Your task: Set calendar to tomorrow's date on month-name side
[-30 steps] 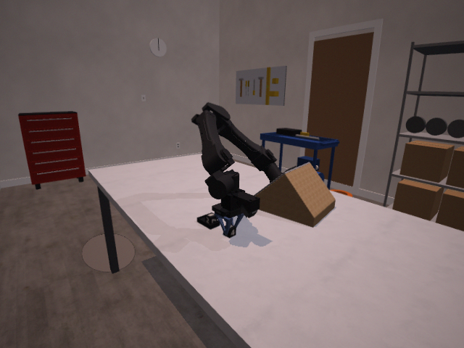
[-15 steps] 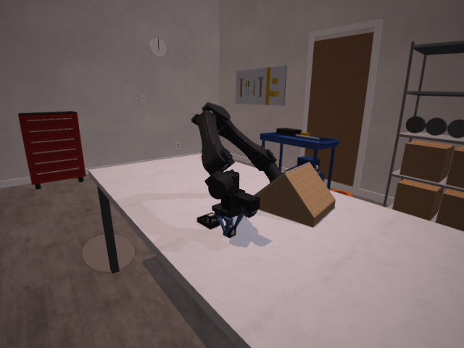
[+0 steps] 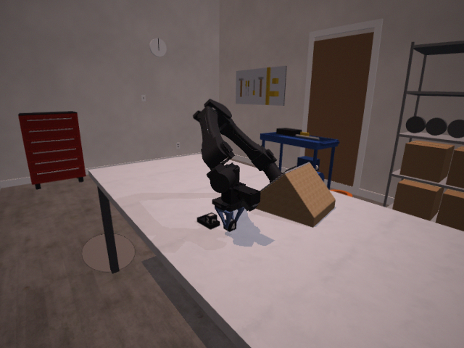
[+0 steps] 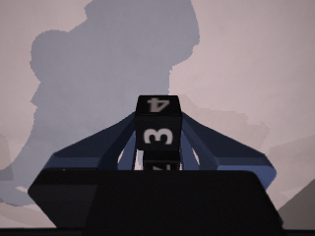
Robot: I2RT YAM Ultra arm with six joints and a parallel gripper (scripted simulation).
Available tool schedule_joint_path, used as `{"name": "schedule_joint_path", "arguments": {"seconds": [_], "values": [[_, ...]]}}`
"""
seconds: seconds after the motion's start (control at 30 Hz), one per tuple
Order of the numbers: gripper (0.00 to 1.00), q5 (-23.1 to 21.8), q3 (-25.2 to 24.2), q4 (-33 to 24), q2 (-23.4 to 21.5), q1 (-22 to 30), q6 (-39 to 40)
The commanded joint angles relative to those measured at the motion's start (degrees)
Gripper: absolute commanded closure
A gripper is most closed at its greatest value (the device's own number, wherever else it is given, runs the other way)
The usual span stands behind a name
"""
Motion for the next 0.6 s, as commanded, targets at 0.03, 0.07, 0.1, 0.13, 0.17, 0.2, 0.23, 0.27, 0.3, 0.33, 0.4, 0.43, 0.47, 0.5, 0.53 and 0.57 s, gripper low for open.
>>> {"name": "schedule_joint_path", "arguments": {"seconds": [0.03, 0.07, 0.1, 0.13, 0.17, 0.2, 0.23, 0.27, 0.3, 0.33, 0.4, 0.43, 0.47, 0.5, 0.53, 0.57], "values": [[0.73, -0.90, 2.71, -5.63, -2.17, 3.28, 3.22], [0.73, -1.13, 3.69, -7.57, -2.49, 4.06, 4.21], [0.73, -1.35, 4.69, -9.46, -2.77, 4.82, 5.15], [0.73, -1.57, 5.68, -11.24, -3.00, 5.53, 6.03], [0.73, -1.77, 6.62, -12.87, -3.18, 6.17, 6.82], [0.73, -1.96, 7.48, -14.31, -3.32, 6.73, 7.52], [0.73, -2.11, 8.23, -15.53, -3.42, 7.20, 8.09], [0.73, -2.24, 8.85, -16.50, -3.48, 7.58, 8.55], [0.73, -2.33, 9.32, -17.22, -3.53, 7.86, 8.89], [0.73, -2.40, 9.64, -17.71, -3.55, 8.04, 9.12], [0.73, -2.45, 9.89, -18.09, -3.57, 8.19, 9.30], [0.73, -2.45, 9.90, -18.11, -3.57, 8.20, 9.30], [0.73, -2.45, 9.89, -18.11, -3.58, 8.20, 9.30], [0.73, -2.45, 9.89, -18.11, -3.58, 8.20, 9.30], [0.73, -2.45, 9.90, -18.11, -3.58, 8.20, 9.30], [0.73, -2.45, 9.90, -18.11, -3.58, 8.20, 9.30]]}}
